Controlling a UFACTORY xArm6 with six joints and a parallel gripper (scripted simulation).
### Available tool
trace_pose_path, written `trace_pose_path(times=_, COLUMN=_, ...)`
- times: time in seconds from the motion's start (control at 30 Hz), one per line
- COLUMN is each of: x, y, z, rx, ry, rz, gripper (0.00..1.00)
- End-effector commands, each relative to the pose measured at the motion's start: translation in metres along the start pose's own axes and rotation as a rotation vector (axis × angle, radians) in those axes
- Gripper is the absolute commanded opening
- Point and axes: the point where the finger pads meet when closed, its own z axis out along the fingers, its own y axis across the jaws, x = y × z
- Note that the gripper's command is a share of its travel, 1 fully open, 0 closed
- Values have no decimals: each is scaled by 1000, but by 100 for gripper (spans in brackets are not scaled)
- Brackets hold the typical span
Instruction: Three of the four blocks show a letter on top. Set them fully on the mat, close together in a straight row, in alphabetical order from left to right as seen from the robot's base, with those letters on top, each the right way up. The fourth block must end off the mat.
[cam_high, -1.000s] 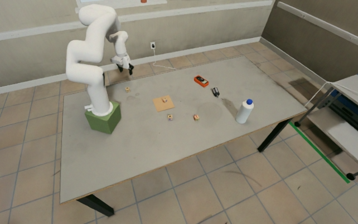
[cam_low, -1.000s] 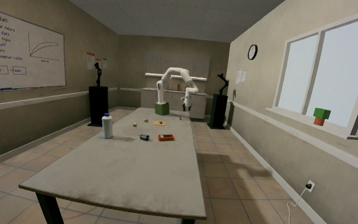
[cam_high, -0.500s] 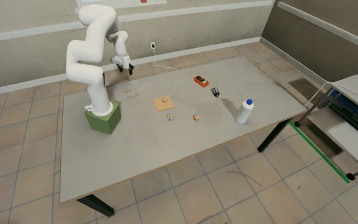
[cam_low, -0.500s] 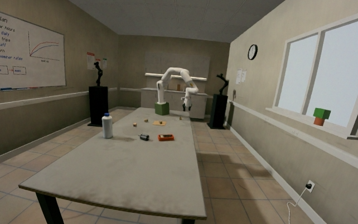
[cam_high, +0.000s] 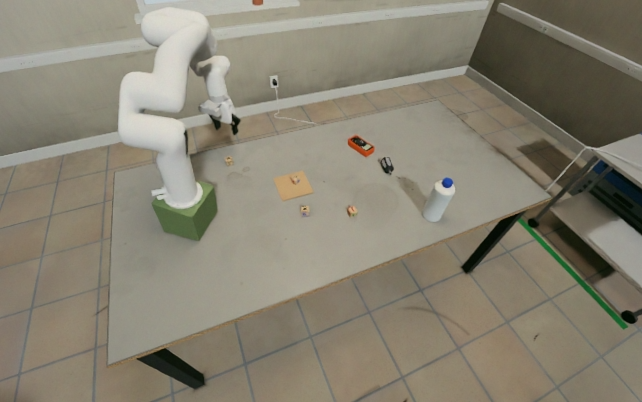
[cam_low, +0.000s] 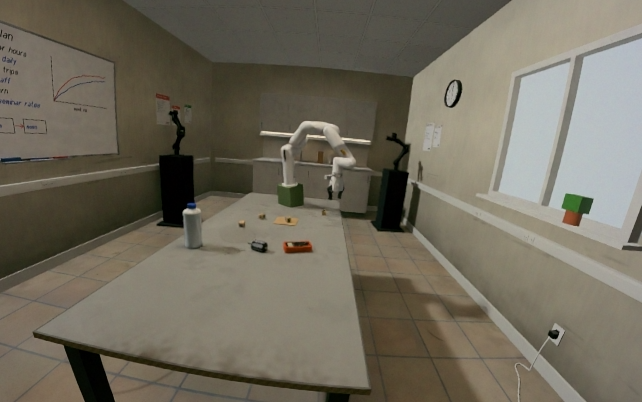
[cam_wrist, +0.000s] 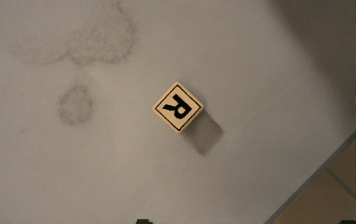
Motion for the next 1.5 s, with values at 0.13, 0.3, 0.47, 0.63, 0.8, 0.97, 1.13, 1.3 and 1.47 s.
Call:
trace_pose_path(times=0.13, x=-29, y=-75, z=-2, rx=-7, ry=0, rz=2, gripper=100)
trace_pose_path(times=0.3, x=-37, y=-112, z=-2, rx=-9, ry=0, rz=2, gripper=100)
trace_pose_path(times=0.47, x=-42, y=-156, z=-3, rx=-9, ry=-1, rz=2, gripper=100)
trace_pose_path(times=0.63, x=-43, y=-200, z=-3, rx=-9, ry=-2, rz=2, gripper=100)
trace_pose_path(times=0.8, x=-39, y=-245, z=-4, rx=-6, ry=-2, rz=2, gripper=100)
trace_pose_path(times=0.97, x=-32, y=-287, z=-4, rx=-3, ry=-3, rz=1, gripper=100)
trace_pose_path(times=1.13, x=-21, y=-327, z=-5, rx=1, ry=-3, rz=1, gripper=100)
trace_pose_path(times=1.3, x=-20, y=-328, z=-5, rx=1, ry=-3, rz=1, gripper=100)
trace_pose_path(times=1.47, x=-20, y=-328, z=-5, rx=1, ry=-3, rz=1, gripper=100)
